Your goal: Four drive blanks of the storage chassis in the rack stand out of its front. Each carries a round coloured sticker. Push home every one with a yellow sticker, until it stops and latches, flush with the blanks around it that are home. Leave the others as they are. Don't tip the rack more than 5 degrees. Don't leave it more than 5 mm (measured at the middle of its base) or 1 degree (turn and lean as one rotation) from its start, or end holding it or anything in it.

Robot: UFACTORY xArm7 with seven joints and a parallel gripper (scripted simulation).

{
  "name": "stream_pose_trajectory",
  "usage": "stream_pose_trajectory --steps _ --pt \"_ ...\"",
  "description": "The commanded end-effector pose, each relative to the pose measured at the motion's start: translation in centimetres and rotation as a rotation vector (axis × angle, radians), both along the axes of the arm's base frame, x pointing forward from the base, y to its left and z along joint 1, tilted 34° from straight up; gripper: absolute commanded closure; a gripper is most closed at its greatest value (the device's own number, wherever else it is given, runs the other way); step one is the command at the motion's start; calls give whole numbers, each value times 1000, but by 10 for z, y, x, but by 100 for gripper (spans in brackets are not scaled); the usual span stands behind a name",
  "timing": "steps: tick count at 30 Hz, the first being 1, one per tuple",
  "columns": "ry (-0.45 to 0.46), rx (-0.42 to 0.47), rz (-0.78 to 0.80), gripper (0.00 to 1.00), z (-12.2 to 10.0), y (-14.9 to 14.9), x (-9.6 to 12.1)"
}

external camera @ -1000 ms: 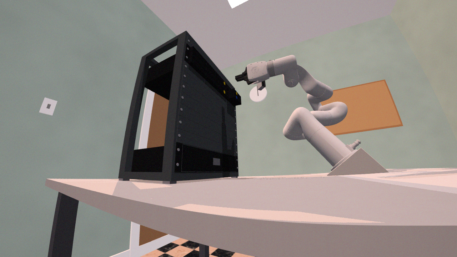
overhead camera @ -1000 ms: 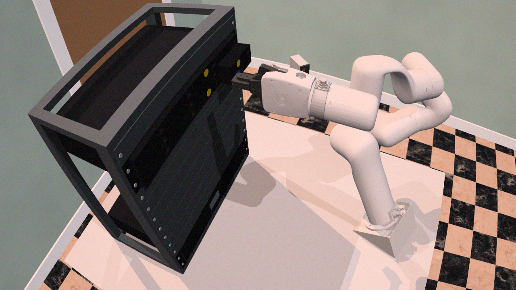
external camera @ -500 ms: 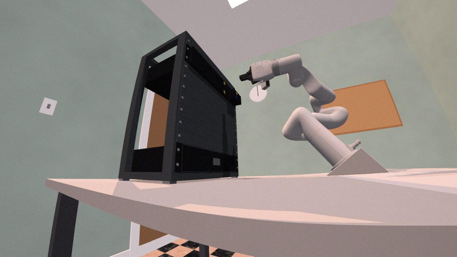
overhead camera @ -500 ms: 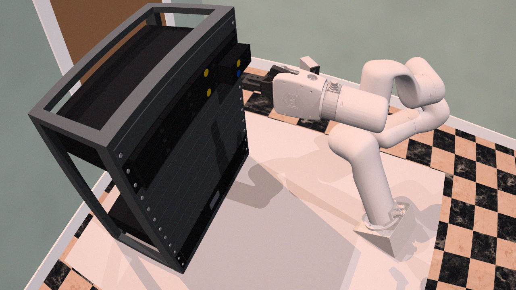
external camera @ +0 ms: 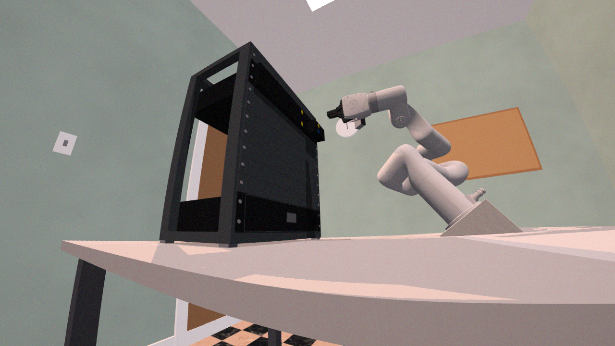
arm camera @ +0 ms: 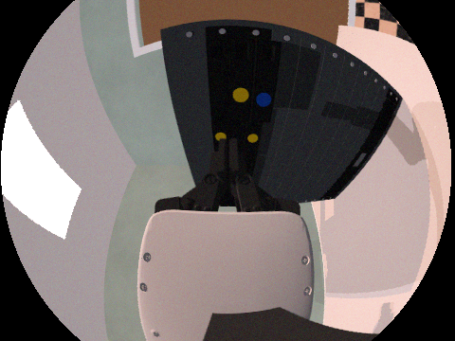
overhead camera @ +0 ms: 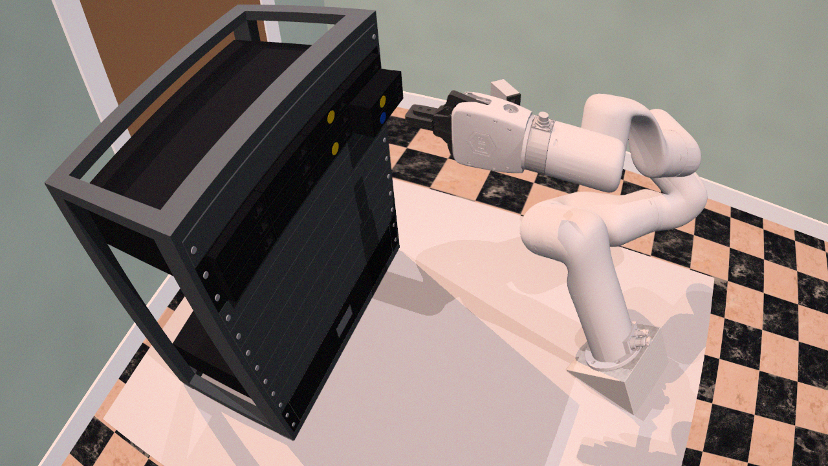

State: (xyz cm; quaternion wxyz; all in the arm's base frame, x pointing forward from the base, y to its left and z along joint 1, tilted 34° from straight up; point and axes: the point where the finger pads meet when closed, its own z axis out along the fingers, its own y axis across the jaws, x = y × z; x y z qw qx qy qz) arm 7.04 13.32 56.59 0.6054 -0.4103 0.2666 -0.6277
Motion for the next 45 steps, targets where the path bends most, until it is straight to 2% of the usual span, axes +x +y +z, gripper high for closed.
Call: stream_pose_trajectory --steps 1,7,13,19,25,31,45 --pt "-5 -3 4 100 -1 -27 1" --pt "-5 -3 4 100 -1 -49 5" --pt "-5 -3 4 100 -1 -54 6" --pt "-5 -3 4 100 2 -53 11" --pt "-5 -3 4 100 18 -48 37" --pt "-5 -3 4 100 26 -45 49" --pt "-5 -3 4 100 27 -45 51"
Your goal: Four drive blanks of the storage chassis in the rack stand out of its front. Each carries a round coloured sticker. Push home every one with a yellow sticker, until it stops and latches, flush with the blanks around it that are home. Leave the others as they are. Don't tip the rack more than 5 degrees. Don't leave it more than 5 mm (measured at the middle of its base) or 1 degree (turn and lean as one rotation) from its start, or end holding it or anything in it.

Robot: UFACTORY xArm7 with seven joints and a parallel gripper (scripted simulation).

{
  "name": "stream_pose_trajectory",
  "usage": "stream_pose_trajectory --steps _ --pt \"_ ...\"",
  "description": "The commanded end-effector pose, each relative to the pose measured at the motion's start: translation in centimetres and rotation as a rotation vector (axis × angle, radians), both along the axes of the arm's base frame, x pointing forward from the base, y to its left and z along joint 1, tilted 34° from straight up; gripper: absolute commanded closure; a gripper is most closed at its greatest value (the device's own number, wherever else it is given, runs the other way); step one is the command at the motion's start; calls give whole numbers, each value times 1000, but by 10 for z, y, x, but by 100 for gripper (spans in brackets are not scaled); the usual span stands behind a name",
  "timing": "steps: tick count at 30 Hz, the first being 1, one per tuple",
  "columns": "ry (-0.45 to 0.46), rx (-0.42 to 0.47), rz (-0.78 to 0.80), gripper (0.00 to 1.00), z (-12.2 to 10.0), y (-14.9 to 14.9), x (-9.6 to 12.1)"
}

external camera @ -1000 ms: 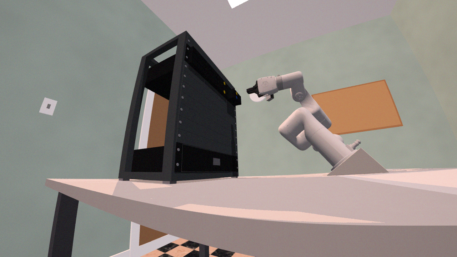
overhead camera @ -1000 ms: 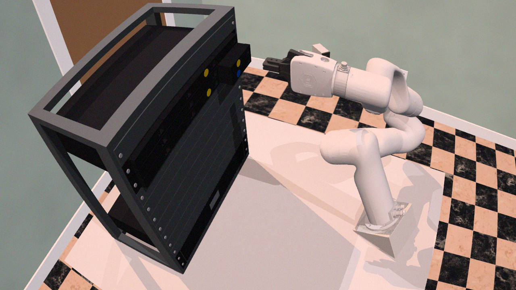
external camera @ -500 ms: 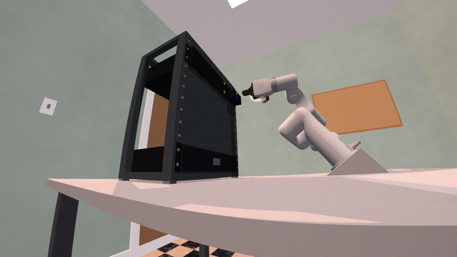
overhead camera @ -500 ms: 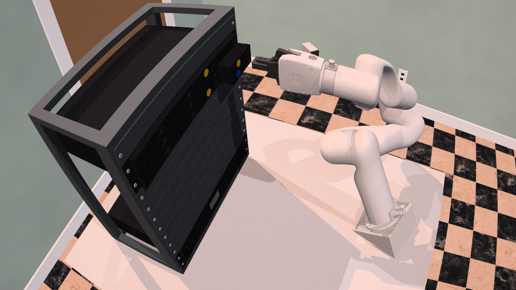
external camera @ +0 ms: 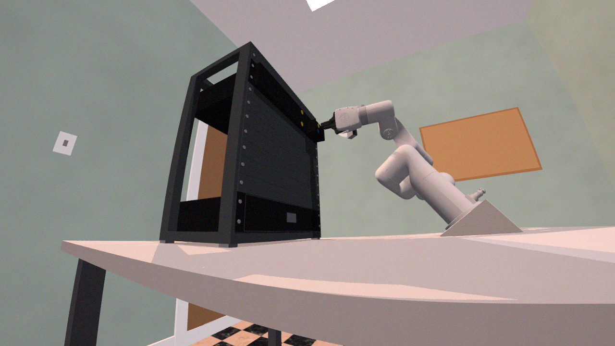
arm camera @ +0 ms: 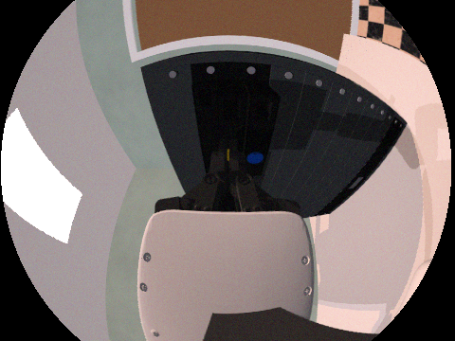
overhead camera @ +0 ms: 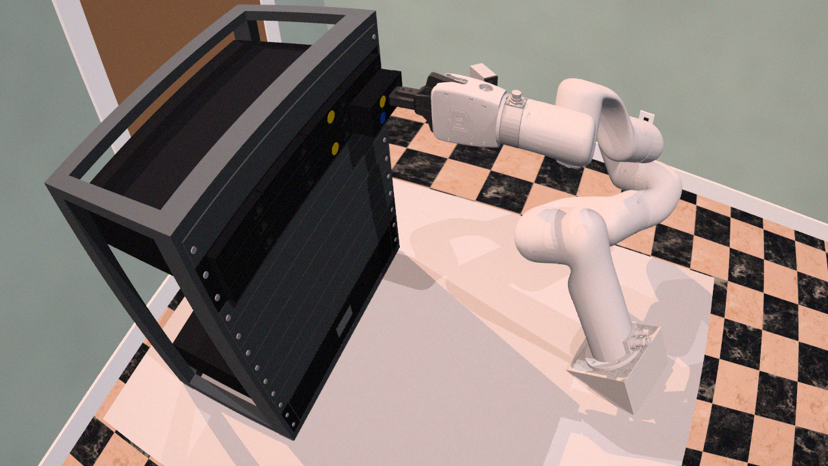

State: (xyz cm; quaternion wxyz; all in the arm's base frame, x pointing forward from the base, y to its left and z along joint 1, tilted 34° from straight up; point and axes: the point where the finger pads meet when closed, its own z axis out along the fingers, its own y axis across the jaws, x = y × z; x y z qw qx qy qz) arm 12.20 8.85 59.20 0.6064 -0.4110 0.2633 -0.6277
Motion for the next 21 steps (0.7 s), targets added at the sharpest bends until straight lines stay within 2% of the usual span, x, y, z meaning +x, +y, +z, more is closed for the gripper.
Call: stream_pose_trajectory --steps 1,21 --pt "-1 1 0 100 1 0 -1" --pt "-1 1 0 100 2 0 1"
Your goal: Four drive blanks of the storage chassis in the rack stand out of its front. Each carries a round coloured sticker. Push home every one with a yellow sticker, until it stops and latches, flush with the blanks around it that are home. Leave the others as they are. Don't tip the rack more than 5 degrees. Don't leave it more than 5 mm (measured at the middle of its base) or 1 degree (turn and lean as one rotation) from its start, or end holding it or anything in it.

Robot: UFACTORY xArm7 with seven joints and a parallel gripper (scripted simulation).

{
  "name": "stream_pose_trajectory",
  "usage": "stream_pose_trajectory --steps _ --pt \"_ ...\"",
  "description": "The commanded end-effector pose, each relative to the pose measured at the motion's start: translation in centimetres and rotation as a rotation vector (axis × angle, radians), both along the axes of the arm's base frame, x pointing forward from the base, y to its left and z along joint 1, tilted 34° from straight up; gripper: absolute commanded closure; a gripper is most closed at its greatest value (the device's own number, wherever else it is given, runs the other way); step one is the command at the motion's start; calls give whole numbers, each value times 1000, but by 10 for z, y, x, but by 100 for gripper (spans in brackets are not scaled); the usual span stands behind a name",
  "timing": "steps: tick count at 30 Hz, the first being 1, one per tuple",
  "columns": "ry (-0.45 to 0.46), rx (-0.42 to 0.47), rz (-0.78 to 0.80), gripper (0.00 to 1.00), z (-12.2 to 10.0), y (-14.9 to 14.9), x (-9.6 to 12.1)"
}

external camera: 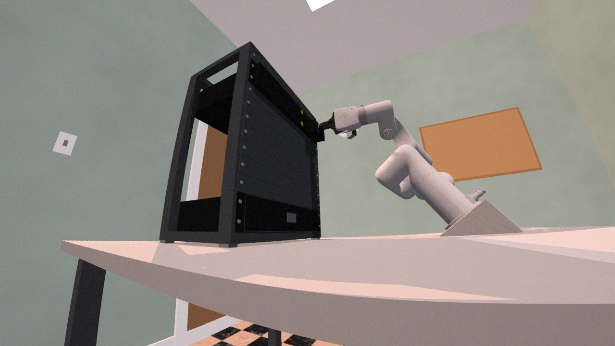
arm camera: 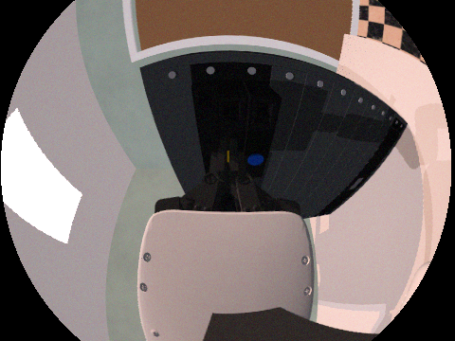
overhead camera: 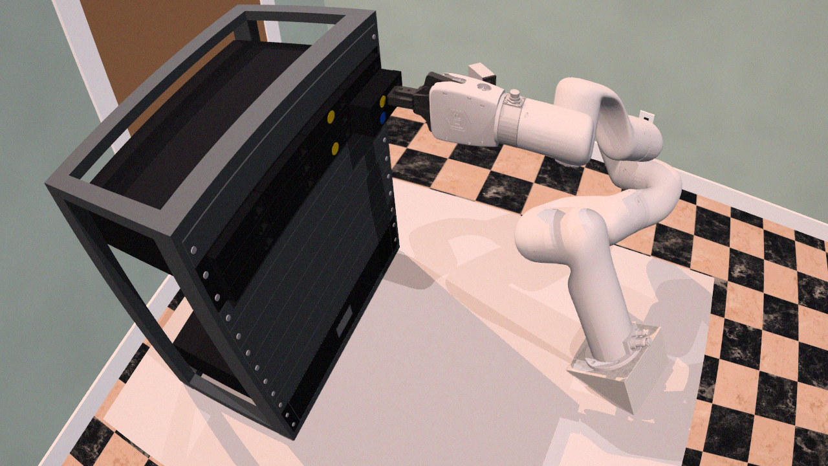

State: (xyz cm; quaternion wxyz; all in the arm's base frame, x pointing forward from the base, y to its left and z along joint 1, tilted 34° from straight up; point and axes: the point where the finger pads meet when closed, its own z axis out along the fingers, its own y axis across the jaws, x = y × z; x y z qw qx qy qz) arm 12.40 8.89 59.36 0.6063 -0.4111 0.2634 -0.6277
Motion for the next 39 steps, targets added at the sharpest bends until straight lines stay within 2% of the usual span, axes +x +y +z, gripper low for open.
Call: stream_pose_trajectory --steps 1,8,39 --pt "-1 1 0 100 1 0 0" --pt "-1 1 0 100 6 1 7" --pt "-1 1 0 100 12 3 16"
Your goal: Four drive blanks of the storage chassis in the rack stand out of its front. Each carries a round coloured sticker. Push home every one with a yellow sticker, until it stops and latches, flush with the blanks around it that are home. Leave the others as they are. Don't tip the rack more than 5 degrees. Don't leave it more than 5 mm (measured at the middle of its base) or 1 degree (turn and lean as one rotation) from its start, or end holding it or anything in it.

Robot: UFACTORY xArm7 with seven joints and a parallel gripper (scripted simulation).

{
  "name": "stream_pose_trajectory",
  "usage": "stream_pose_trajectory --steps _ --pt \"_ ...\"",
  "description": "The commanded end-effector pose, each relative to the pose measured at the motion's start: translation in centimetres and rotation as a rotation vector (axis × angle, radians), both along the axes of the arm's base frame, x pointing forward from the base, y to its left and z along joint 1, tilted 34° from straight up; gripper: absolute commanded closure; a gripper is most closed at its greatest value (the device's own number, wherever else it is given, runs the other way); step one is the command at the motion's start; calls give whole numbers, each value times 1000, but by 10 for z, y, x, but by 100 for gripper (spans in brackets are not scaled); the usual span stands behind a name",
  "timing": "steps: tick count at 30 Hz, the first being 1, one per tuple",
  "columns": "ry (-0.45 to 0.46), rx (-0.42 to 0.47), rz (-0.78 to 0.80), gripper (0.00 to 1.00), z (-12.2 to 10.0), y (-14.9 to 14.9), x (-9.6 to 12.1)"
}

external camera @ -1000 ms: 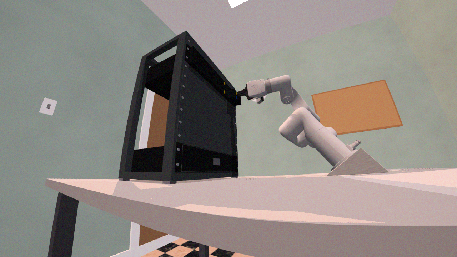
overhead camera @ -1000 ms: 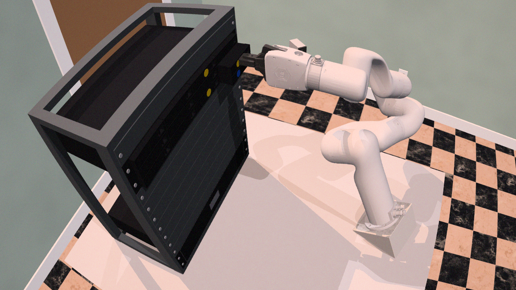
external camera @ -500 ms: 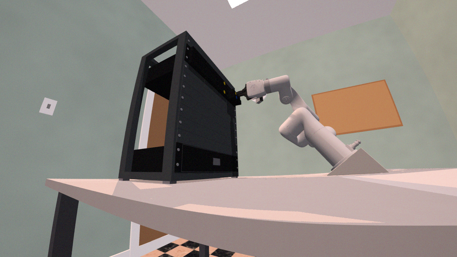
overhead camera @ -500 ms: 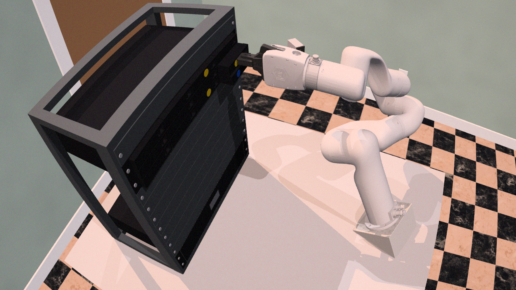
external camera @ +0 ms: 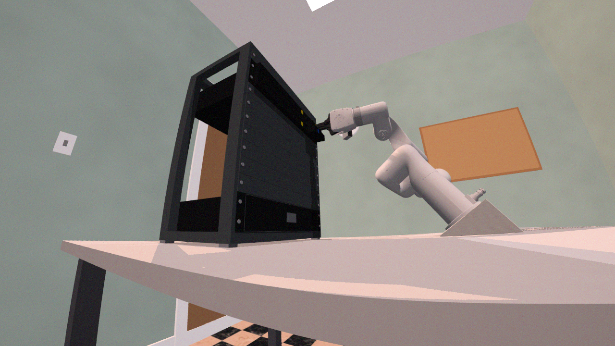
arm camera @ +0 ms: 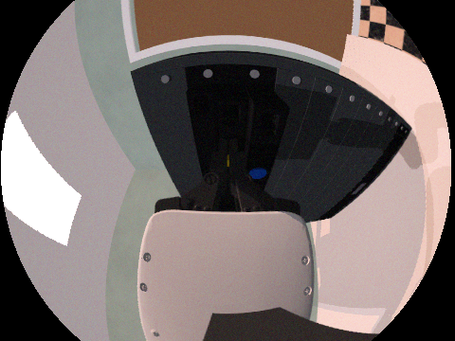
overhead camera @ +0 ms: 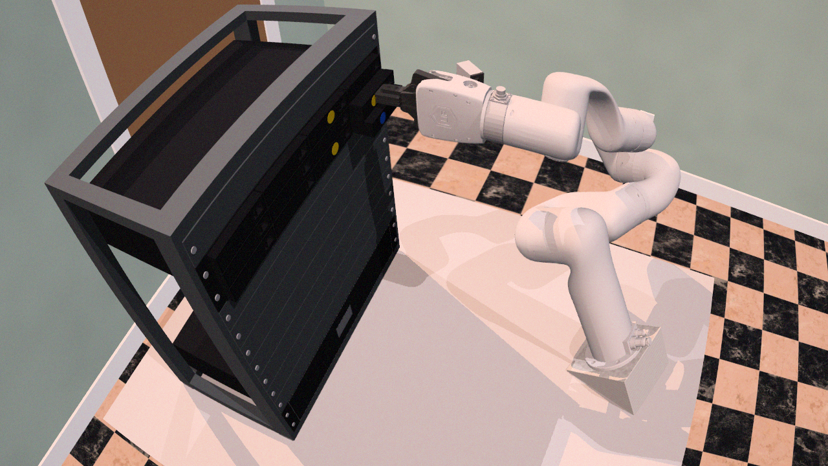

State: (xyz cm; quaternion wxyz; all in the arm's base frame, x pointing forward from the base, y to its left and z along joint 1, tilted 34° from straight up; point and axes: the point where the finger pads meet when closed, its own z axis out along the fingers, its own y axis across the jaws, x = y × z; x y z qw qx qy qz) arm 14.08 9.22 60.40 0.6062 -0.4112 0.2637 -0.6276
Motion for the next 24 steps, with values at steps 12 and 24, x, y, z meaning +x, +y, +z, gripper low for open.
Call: stream_pose_trajectory --steps 12,24 --pt "-2 1 0 100 6 1 7" --pt "-2 1 0 100 7 2 9"
